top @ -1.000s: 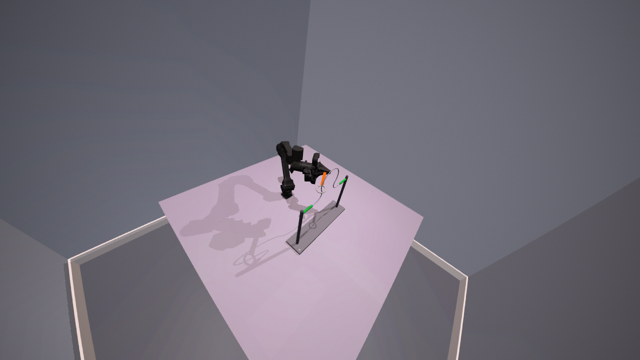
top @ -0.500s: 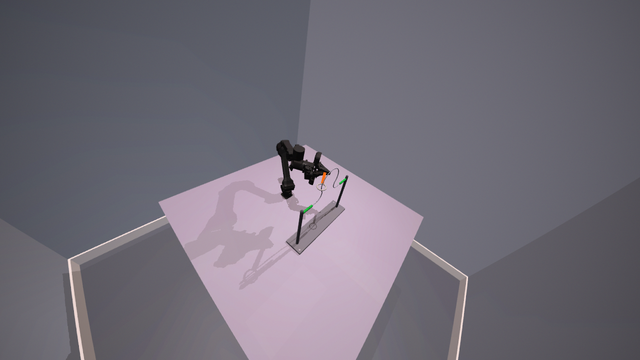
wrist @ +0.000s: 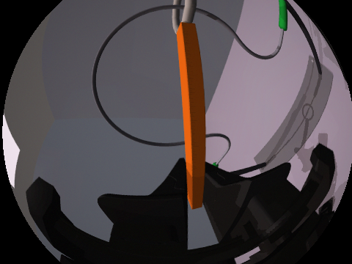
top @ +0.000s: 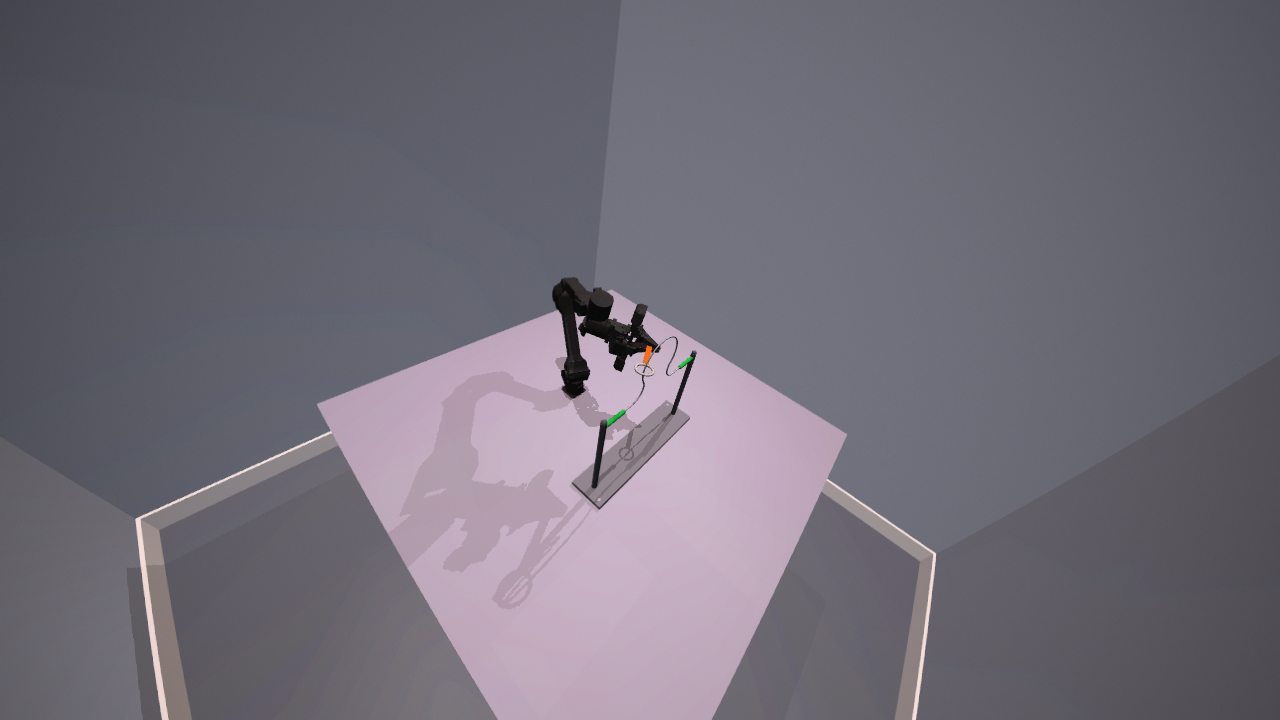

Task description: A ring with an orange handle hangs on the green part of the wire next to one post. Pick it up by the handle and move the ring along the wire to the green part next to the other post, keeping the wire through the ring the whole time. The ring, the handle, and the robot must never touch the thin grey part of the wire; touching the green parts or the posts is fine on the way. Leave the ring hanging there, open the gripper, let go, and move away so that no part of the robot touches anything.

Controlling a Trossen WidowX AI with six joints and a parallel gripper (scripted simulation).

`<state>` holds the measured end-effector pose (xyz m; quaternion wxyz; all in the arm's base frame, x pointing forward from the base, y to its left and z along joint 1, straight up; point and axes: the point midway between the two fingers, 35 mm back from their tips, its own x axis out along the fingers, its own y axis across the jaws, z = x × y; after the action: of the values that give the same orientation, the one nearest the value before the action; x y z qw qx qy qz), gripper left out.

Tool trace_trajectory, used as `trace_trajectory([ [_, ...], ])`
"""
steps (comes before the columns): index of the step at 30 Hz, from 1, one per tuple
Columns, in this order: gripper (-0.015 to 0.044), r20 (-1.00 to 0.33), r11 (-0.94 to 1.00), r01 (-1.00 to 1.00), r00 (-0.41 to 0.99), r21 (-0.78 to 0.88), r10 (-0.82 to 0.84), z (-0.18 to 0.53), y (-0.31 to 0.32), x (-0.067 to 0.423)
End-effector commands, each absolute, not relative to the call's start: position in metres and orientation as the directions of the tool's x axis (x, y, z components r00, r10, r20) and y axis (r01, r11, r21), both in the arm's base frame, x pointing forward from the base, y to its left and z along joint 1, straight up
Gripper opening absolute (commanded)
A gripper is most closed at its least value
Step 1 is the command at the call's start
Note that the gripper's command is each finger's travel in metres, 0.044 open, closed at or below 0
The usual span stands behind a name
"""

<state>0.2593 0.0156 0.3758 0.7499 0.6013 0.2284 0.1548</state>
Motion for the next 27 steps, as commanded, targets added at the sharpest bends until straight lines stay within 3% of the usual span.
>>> trace_trajectory([
  [1,-0.0150,-0.188,0.296,0.040,0.849,0.954,0.493,0.376,0.015,0.260],
  [27,-0.0150,-0.357,0.618,0.054,0.854,0.785,0.378,0.365,0.010,0.260],
])
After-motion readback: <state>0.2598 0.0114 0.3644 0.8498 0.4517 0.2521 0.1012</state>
